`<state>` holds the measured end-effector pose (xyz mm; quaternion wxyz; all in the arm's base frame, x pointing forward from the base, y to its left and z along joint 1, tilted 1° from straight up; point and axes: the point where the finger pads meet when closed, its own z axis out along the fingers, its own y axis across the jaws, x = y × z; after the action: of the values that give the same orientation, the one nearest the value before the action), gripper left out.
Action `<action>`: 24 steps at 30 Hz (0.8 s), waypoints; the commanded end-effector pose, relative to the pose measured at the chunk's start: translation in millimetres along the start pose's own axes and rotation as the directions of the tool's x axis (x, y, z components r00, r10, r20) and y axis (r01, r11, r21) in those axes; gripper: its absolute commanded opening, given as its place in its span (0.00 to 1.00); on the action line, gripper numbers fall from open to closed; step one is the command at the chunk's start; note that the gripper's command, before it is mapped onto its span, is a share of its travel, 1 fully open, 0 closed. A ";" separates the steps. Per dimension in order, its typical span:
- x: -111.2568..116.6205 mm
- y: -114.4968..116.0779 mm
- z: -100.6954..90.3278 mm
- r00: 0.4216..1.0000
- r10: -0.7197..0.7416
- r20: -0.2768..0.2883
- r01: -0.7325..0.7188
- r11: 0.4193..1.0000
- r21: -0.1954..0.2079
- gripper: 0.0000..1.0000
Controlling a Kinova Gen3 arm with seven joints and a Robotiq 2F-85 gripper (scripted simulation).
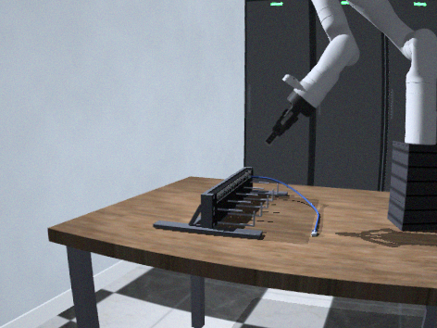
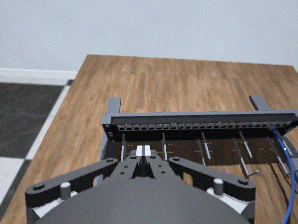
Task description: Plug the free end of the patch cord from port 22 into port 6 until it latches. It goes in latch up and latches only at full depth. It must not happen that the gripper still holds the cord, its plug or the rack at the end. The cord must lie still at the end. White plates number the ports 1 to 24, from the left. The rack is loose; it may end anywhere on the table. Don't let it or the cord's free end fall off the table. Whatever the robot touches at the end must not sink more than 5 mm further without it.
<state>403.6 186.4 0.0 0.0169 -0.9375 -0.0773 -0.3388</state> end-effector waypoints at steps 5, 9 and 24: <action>4.5 -1.7 -2.9 1.000 -0.006 -0.010 0.007 1.000 0.005 0.00; 4.5 -1.6 0.8 1.000 -0.007 -0.011 0.007 1.000 0.005 0.00; 5.9 -0.9 83.4 1.000 -0.008 -0.011 0.008 1.000 0.005 0.00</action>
<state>452.9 198.8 -40.6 0.0227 -0.9323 -0.0887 -0.3499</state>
